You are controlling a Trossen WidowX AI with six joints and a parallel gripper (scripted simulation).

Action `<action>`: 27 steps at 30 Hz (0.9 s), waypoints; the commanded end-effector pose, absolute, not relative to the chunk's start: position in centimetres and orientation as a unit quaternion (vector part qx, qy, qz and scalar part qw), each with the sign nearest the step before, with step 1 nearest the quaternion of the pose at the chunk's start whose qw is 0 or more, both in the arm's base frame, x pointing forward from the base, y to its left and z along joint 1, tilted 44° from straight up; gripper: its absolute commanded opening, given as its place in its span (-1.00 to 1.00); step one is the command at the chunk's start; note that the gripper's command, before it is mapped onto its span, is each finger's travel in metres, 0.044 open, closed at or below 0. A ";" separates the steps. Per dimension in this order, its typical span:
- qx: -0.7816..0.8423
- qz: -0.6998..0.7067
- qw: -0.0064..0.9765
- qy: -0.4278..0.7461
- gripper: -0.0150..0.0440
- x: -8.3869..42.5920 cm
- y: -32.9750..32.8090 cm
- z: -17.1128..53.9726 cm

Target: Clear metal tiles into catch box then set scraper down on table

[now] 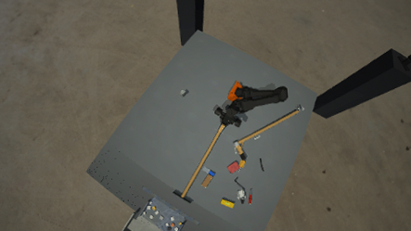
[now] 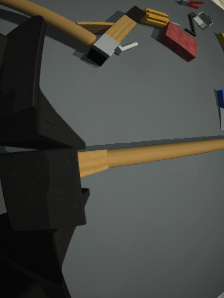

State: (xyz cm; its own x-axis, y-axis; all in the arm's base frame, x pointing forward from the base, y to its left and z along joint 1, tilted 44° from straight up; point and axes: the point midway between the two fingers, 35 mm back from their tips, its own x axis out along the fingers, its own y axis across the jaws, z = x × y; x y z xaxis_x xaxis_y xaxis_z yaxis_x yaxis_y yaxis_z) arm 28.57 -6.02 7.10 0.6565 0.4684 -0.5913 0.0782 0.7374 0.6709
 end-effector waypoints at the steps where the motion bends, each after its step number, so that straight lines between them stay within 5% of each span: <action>1: 0.342 0.112 0.845 0.395 -0.49 28.6 -6.7 6.9; 27: 0.344 0.115 0.846 0.391 -0.49 27.8 -9.2 4.5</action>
